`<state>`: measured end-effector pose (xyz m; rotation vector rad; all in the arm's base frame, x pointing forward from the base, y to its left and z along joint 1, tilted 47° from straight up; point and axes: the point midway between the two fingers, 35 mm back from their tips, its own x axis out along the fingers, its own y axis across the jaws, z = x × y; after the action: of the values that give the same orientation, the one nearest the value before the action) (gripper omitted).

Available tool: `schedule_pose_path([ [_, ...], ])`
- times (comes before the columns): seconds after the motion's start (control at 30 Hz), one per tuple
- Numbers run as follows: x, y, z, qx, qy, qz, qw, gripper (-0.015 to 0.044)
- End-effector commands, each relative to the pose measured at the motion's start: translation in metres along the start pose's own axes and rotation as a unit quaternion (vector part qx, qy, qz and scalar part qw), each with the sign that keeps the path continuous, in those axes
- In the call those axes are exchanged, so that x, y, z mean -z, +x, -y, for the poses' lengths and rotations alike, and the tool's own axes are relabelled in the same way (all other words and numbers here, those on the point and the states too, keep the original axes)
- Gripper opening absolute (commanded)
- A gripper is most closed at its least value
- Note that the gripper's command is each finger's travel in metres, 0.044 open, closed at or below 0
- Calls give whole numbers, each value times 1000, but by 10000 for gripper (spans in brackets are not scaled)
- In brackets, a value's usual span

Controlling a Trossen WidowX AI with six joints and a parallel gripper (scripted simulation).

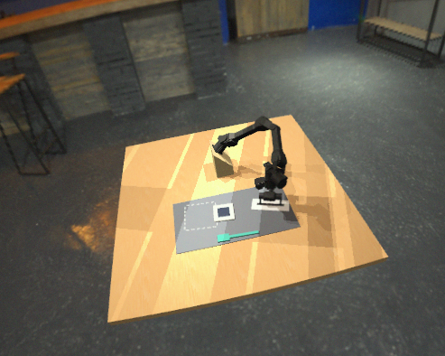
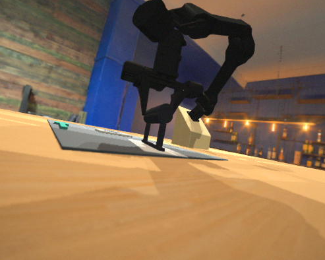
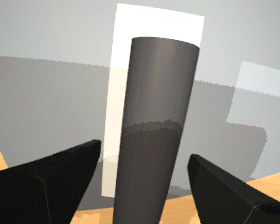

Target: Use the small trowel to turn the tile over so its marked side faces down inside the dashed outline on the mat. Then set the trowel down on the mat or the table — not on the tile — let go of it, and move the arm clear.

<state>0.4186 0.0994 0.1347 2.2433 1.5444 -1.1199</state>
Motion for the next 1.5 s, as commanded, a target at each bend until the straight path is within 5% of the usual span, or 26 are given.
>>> schedule_pose_path([
  [0.0, 0, -2, 0, 1, 4, 0, 1000, 270],
  [0.13, -1, -42, 3, 1, 5, 0, 1000, 270],
  [0.6, -2, -55, 1, -8, -6, 3, 1000, 300],
  [1.47, -6, -37, 12, -68, -364, 78, 926, 300],
])
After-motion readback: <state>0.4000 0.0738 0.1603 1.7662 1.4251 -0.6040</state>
